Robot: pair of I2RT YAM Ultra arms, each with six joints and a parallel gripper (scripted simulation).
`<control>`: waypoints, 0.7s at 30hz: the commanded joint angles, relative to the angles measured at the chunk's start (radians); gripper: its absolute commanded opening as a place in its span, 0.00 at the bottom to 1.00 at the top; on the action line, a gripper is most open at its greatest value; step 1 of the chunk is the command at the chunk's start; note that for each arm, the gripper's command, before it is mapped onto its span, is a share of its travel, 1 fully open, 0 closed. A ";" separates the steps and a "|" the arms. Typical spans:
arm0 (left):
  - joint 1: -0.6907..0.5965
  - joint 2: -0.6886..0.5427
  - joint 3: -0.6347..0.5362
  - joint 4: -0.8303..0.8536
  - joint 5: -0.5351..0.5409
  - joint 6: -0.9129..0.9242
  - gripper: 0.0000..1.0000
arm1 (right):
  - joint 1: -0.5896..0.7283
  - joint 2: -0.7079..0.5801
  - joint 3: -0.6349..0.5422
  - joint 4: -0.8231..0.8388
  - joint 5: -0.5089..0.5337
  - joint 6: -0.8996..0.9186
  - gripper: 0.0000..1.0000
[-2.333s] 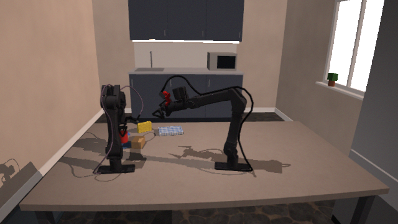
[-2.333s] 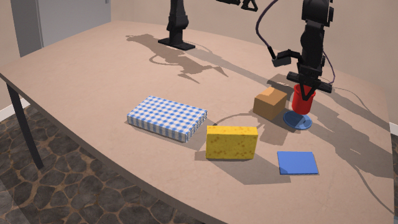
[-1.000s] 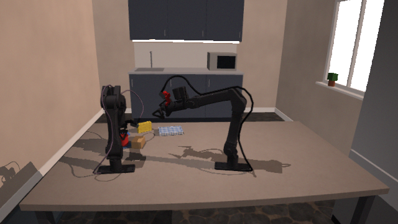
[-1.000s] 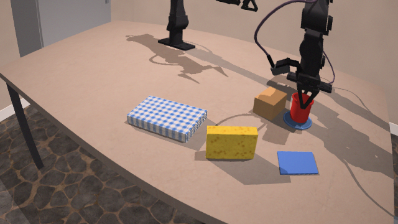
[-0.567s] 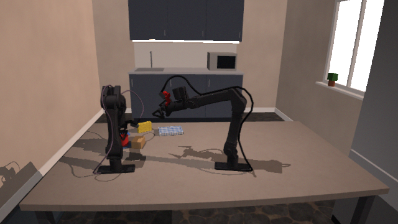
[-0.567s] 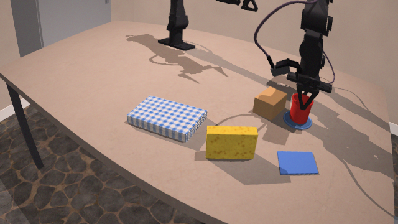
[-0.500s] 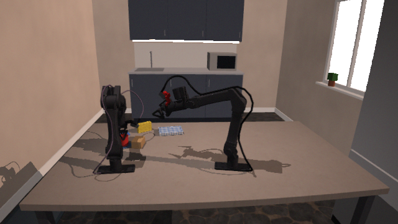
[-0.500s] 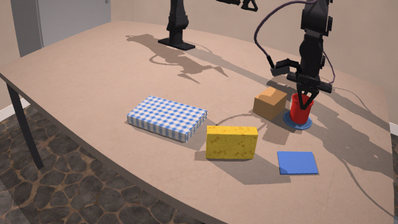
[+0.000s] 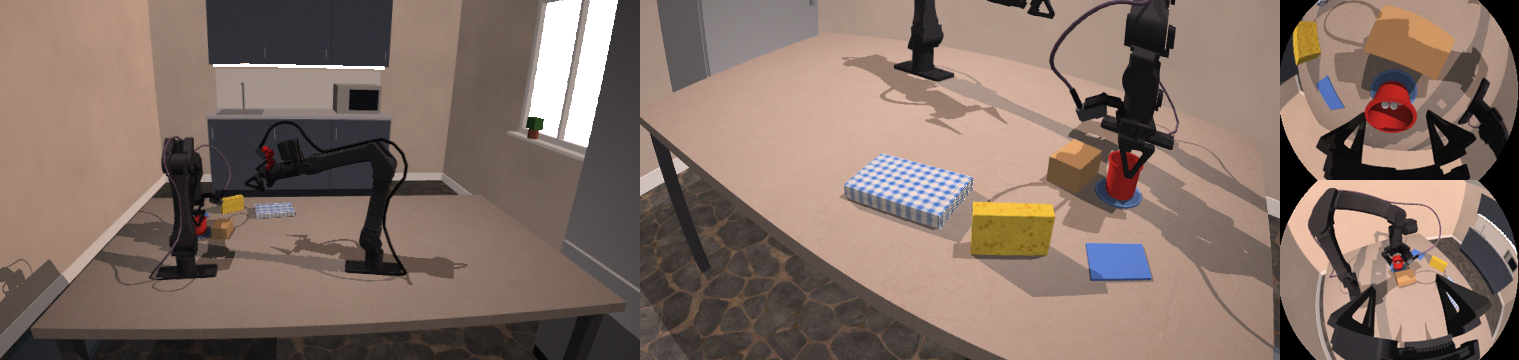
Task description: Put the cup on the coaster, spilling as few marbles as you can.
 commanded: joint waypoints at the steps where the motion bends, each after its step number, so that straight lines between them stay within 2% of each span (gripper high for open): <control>1: 0.007 -0.048 0.076 -0.079 0.019 0.011 1.00 | 0.002 -0.008 0.029 0.009 -0.002 0.002 1.00; 6: 0.010 -0.066 0.172 -0.192 0.019 0.012 1.00 | 0.002 -0.008 0.029 0.009 -0.002 0.002 1.00; 9: 0.010 -0.064 0.192 -0.190 0.026 -0.025 1.00 | 0.000 -0.014 0.029 0.009 -0.010 0.012 1.00; 13: 0.024 -0.087 0.147 -0.135 0.063 -0.167 1.00 | -0.057 -0.035 0.022 0.010 -0.009 0.034 1.00; 15: 0.024 -0.087 0.147 -0.135 0.063 -0.167 1.00 | -0.057 -0.035 0.022 0.010 -0.009 0.034 1.00; 21: 0.064 -0.192 0.036 -0.045 0.117 -0.422 1.00 | -0.245 -0.095 0.002 0.011 -0.009 0.077 1.00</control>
